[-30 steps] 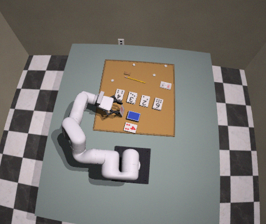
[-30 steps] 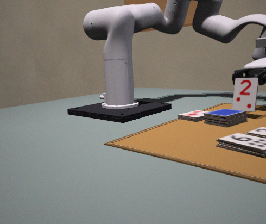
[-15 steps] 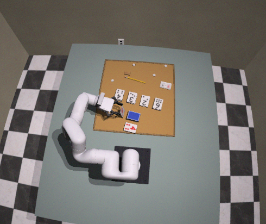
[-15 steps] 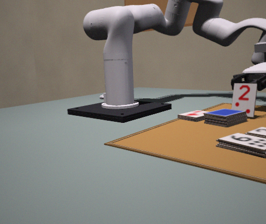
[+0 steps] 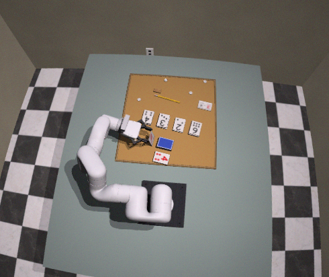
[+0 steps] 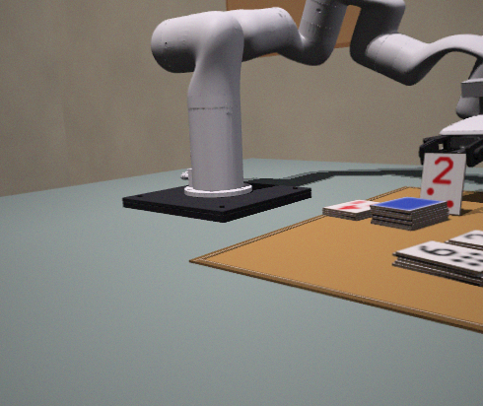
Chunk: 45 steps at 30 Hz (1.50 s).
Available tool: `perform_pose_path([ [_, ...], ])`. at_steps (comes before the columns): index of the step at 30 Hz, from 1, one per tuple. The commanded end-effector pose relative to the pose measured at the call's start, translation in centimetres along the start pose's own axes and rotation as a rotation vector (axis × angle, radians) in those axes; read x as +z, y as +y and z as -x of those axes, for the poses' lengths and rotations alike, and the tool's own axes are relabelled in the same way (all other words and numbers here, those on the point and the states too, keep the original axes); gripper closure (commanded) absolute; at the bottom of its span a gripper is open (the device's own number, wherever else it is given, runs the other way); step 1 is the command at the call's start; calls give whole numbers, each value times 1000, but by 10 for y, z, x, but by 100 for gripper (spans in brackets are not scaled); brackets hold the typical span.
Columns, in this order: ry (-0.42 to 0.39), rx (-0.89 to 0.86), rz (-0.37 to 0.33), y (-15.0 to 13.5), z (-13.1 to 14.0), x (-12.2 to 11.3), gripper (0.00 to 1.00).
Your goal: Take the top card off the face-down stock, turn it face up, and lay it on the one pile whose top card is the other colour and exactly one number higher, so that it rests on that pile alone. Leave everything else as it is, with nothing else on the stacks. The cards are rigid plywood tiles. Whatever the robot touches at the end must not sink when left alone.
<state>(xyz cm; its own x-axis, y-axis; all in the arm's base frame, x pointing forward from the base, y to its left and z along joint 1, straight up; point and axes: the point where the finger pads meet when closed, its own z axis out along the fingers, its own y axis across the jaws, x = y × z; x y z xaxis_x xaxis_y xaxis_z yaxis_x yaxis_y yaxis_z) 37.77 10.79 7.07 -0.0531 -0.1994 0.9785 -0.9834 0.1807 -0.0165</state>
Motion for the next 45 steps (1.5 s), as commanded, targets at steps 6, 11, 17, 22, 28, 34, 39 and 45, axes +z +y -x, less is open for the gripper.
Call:
perform_pose_path([
  [6,-2,3,0,-1,-1,-1,26],
  [11,-2,3,0,-1,-1,-1,26],
  [17,-2,3,0,-1,-1,-1,26],
  [22,-2,3,0,-1,-1,-1,26],
  [28,-2,3,0,-1,0,-3,26],
  [34,-2,3,0,-1,0,-4,26],
  [39,-2,3,0,-1,2,-7,26],
  [45,-2,3,0,-1,4,-11,26],
])
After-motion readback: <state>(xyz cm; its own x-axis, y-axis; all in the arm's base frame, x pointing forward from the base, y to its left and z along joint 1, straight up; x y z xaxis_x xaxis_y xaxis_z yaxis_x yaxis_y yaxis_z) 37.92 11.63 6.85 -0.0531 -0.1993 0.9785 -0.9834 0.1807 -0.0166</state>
